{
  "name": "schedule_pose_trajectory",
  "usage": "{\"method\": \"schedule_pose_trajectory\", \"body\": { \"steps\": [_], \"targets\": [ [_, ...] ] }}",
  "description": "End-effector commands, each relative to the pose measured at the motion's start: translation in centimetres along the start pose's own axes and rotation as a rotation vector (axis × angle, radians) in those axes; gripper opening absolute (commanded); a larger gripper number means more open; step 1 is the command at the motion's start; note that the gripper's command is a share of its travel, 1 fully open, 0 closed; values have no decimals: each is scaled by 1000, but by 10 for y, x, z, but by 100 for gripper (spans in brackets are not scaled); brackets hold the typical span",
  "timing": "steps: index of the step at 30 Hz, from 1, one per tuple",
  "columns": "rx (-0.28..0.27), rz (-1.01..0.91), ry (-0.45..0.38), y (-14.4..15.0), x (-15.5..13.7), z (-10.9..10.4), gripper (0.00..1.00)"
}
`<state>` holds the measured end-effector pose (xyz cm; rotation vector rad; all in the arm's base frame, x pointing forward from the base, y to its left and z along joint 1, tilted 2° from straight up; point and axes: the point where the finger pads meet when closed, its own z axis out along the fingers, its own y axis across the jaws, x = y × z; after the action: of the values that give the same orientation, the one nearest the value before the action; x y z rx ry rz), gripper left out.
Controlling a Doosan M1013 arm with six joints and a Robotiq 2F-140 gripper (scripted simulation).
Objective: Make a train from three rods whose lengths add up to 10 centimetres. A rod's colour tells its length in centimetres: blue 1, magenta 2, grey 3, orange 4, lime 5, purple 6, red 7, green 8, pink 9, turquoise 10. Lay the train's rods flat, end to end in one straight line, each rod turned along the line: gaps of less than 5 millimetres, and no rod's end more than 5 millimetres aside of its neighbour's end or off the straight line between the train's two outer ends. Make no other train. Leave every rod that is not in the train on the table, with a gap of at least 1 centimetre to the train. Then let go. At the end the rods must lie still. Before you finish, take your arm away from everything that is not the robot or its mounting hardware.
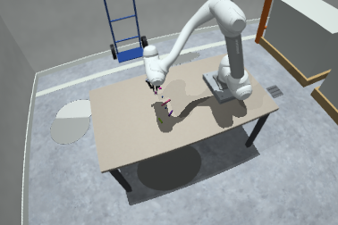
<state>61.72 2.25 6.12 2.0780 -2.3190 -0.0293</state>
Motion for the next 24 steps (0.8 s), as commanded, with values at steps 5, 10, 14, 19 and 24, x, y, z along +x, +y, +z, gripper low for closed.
{"method": "schedule_pose_trajectory", "body": {
  "steps": [5, 10, 14, 19, 24],
  "targets": [
    [0, 48, 0, 0, 6, 0, 3],
    [0, 256, 0, 1, 30, 0, 3],
    [0, 400, 0, 2, 46, -1, 3],
    [0, 600, 0, 4, 69, -1, 3],
    [0, 759, -1, 7, 87, -1, 3]
  ]
}}
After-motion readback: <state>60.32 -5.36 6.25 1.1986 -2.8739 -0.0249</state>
